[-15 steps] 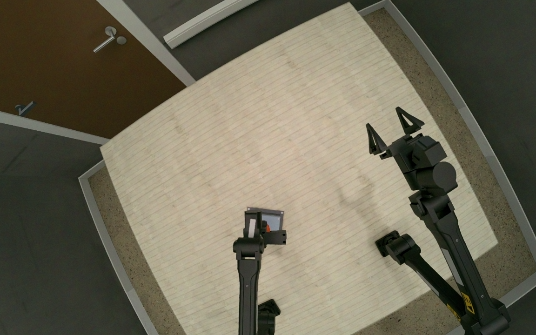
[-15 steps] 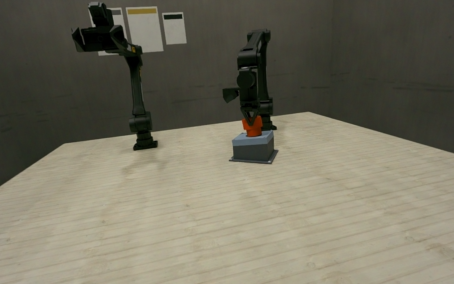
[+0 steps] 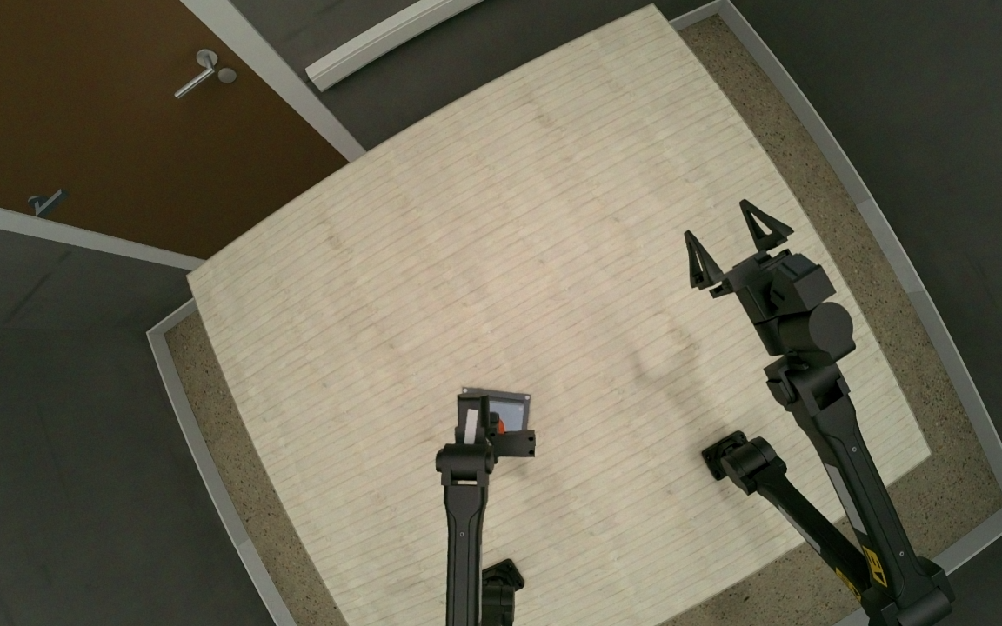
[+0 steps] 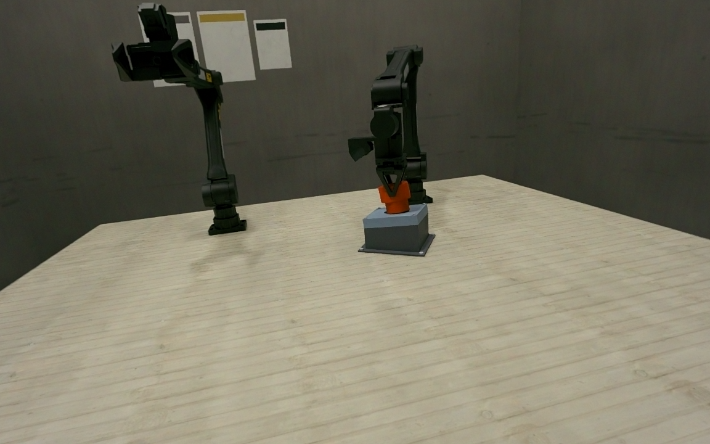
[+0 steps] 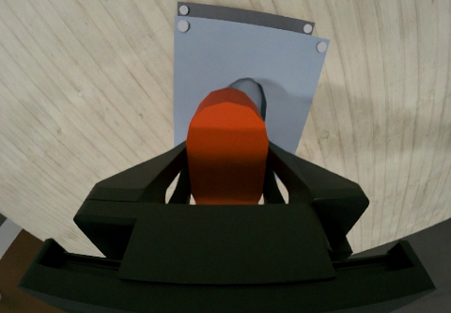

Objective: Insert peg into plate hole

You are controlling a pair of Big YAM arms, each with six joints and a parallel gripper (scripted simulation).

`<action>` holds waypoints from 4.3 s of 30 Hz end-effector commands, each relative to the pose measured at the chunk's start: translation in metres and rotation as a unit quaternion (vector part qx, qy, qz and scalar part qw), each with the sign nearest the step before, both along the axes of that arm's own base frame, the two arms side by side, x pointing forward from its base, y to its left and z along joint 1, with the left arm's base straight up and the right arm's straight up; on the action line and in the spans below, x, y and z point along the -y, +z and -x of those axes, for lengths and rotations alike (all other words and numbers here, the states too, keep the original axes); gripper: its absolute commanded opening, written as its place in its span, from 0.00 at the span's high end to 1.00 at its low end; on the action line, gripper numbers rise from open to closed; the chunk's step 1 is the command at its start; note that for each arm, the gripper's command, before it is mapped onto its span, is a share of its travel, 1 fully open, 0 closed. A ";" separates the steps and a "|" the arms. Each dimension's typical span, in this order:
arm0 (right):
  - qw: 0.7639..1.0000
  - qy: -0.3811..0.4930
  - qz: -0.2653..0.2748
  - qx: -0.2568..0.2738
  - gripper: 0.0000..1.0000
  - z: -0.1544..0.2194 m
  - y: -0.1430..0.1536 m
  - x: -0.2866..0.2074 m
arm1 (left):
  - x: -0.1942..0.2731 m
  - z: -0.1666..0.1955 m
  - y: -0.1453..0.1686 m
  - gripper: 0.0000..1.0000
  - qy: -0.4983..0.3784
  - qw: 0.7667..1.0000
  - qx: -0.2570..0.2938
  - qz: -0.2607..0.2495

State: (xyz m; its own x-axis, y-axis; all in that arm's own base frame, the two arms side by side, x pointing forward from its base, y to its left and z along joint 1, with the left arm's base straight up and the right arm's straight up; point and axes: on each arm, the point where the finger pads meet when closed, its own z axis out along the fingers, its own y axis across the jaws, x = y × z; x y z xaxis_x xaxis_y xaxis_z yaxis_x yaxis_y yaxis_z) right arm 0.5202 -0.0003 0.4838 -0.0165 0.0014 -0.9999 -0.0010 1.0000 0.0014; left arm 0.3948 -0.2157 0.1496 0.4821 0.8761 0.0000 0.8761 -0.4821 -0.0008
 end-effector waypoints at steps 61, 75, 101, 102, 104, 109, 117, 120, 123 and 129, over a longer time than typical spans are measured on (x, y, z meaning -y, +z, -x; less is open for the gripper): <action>0.898 0.434 0.030 -0.061 0.00 0.284 -0.161 -0.300 | 0.006 -0.011 0.056 0.60 0.001 0.999 0.029 0.017; 0.898 0.434 0.030 -0.061 0.00 0.284 -0.161 -0.300 | 0.002 0.008 0.028 0.60 -0.065 0.997 0.031 0.035; 0.898 0.434 0.030 -0.061 0.00 0.284 -0.161 -0.300 | 0.012 -0.005 0.050 0.60 -0.061 0.994 0.063 0.058; 0.898 0.434 0.030 -0.061 0.00 0.284 -0.161 -0.300 | 0.012 -0.005 0.050 0.60 -0.061 0.994 0.063 0.058; 0.898 0.434 0.030 -0.061 0.00 0.284 -0.161 -0.300 | 0.012 -0.005 0.050 0.60 -0.061 0.994 0.063 0.058; 0.898 0.434 0.030 -0.061 0.00 0.284 -0.161 -0.300 | 0.005 0.002 0.022 0.60 -0.056 0.998 0.020 0.035; 0.898 0.434 0.030 -0.061 0.00 0.284 -0.161 -0.300 | 0.005 0.002 0.025 0.60 -0.057 0.997 0.032 0.041; 0.898 0.434 0.030 -0.061 0.00 0.284 -0.161 -0.300 | 0.004 0.002 0.028 0.60 -0.056 0.997 0.037 0.043; 0.898 0.434 0.030 -0.061 0.00 0.284 -0.161 -0.300 | 0.004 0.003 0.027 0.60 -0.056 0.997 0.037 0.043; 0.898 0.434 0.030 -0.061 0.00 0.284 -0.161 -0.300 | 0.005 -0.001 0.020 0.60 -0.059 0.998 0.010 0.031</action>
State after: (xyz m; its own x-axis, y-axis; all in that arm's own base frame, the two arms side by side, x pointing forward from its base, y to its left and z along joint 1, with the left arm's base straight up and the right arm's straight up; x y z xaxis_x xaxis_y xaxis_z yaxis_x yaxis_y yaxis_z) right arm 0.2355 0.2965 0.3053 -0.1145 -0.1448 -0.9828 -0.7842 0.6205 -0.0001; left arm 0.3765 -0.2149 0.1524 0.5848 0.8099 -0.0446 0.8111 -0.5845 0.0216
